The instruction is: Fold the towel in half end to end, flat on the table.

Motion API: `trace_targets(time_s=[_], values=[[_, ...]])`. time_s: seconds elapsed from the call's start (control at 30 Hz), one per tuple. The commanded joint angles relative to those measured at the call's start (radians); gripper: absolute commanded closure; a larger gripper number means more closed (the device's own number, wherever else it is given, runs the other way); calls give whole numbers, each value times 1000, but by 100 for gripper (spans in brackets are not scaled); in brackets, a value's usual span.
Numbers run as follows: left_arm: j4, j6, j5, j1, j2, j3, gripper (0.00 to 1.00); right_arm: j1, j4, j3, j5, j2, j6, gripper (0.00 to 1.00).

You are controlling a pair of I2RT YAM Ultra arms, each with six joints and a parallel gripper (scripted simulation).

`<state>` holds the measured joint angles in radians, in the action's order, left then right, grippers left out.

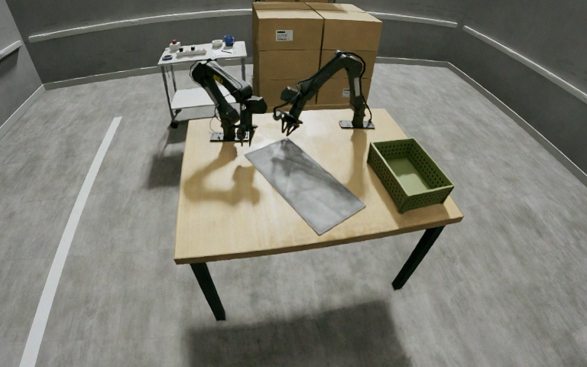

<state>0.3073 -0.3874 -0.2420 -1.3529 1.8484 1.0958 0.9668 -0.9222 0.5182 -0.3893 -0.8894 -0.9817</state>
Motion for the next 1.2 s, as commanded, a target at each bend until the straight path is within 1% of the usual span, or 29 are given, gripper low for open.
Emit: trace_targets(time_s=[0.0, 0.07, 0.1, 0.23, 0.27, 0.63, 0.67, 0.8, 0.83, 0.87, 0.97, 1.0, 1.1, 1.13, 1.17], values=[[35, -101, -129, -18, 14, 76, 66, -21, 78, -76, 6, 47, 36, 66], [46, -110, -134, 0, -17, 82, 66, -26, 84, -80, 3, 51, 43, 66], [50, -111, -136, 0, -15, 85, 66, -25, 74, -37, -3, 62, 42, 66], [56, -113, -138, -2, -12, 90, 66, -26, 76, -38, -3, 61, 43, 66], [59, -112, -140, -20, 14, 97, 66, -29, 86, -40, -1, 20, 47, 66], [48, -113, -141, -13, 18, 99, 66, -32, 82, -42, 2, 16, 50, 66], [26, -117, -140, -7, 40, 101, 66, -39, 118, -96, -4, 13, 59, 66], [26, -117, -140, -7, 41, 102, 66, -39, 119, -96, -3, 12, 60, 66], [36, -118, -140, -6, 4, 100, 66, -41, 123, -61, -3, 10, 62, 66], [-2, -118, -140, -7, 50, 86, 66, -24, 150, -127, -10, 12, 55, 66], [-2, -118, -140, -7, 41, 87, 66, -26, 158, -128, -10, 7, 57, 66], [-37, -99, -140, -2, 67, 18, 66, -11, 178, -157, 6, 2, 34, 66], [-41, -98, -140, -1, 69, 18, 66, -17, 189, -159, 3, -7, 38, 66], [-65, -118, -143, -13, 95, 4, 66, 9, 223, -201, -8, -7, 19, 66], [-66, -118, -143, -13, 97, 5, 66, 9, 228, -202, -9, -11, 19, 66]])
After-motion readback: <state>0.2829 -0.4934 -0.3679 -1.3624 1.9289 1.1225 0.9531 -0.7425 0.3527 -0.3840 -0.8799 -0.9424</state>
